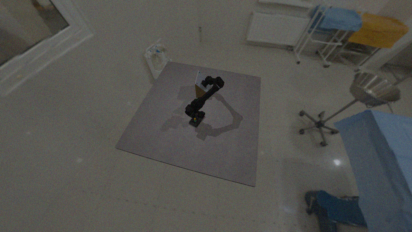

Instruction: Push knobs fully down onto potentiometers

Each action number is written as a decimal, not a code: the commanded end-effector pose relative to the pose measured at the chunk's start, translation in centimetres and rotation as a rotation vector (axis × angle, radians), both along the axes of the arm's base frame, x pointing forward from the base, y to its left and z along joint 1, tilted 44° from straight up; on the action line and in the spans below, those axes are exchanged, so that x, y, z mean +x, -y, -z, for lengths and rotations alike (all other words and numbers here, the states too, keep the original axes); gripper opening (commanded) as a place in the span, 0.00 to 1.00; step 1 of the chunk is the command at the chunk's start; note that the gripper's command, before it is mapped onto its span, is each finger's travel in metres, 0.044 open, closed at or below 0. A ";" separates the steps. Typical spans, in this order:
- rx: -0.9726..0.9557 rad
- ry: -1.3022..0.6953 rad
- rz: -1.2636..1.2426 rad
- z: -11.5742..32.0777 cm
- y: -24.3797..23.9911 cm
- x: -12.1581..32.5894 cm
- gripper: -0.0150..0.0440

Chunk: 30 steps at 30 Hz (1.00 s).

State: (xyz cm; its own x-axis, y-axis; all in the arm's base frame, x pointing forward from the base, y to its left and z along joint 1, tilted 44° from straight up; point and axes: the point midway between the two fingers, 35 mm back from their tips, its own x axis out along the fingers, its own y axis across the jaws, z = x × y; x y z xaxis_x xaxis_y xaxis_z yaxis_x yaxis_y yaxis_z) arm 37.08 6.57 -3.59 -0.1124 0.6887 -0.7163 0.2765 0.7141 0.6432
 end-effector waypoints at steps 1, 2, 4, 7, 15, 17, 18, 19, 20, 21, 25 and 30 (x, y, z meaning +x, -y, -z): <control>-0.009 -0.003 0.006 -0.6 1.3 -3.1 0.92; -0.009 -0.003 0.006 -0.9 1.6 -4.1 0.97; -0.010 -0.003 0.006 -1.2 2.1 -6.2 1.00; -0.010 -0.004 0.005 -1.7 2.5 -9.6 1.00; -0.009 -0.005 0.005 -2.0 2.7 -13.7 1.00; -0.009 -0.005 0.005 -2.0 2.7 -13.7 1.00; -0.009 -0.005 0.005 -2.0 2.7 -13.7 1.00; -0.009 -0.005 0.005 -2.0 2.7 -13.7 1.00; -0.009 -0.005 0.005 -2.0 2.7 -13.7 1.00; -0.009 -0.005 0.005 -2.0 2.7 -13.7 1.00; -0.009 -0.005 0.005 -2.0 2.7 -13.7 1.00; -0.009 -0.005 0.005 -2.0 2.7 -13.7 1.00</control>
